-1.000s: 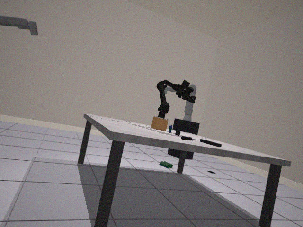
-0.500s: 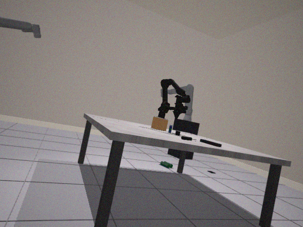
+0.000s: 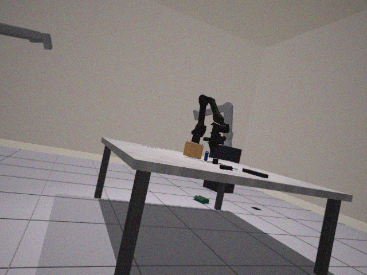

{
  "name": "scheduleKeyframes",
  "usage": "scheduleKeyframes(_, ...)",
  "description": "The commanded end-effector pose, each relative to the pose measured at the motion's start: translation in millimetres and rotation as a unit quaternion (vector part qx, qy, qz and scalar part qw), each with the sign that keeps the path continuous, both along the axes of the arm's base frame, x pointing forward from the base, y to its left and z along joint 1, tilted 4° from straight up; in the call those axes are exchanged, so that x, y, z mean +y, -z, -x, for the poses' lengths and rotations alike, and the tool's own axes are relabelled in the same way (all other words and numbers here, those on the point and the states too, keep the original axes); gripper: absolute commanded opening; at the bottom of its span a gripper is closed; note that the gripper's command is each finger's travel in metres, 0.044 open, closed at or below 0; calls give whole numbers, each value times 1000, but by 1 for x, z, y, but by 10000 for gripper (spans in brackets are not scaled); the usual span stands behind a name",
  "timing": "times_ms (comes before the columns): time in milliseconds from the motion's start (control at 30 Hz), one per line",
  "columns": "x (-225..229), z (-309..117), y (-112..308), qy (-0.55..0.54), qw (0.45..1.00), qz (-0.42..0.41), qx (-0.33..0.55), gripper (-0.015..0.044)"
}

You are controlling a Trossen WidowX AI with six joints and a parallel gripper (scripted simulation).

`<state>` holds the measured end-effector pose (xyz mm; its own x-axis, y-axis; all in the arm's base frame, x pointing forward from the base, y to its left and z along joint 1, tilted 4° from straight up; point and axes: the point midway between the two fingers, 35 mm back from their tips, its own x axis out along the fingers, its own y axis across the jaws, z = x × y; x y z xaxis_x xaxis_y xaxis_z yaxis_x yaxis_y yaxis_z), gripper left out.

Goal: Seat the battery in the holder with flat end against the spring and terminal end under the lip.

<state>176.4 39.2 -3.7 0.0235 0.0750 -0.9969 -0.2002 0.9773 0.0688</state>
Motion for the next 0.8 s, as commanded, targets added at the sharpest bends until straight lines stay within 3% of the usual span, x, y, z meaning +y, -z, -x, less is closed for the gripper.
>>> scheduleKeyframes(0,2,7,24,1,1000,-1,7,0)
scheduleKeyframes(767,-27,-2,27,1,1000,1,6,0)
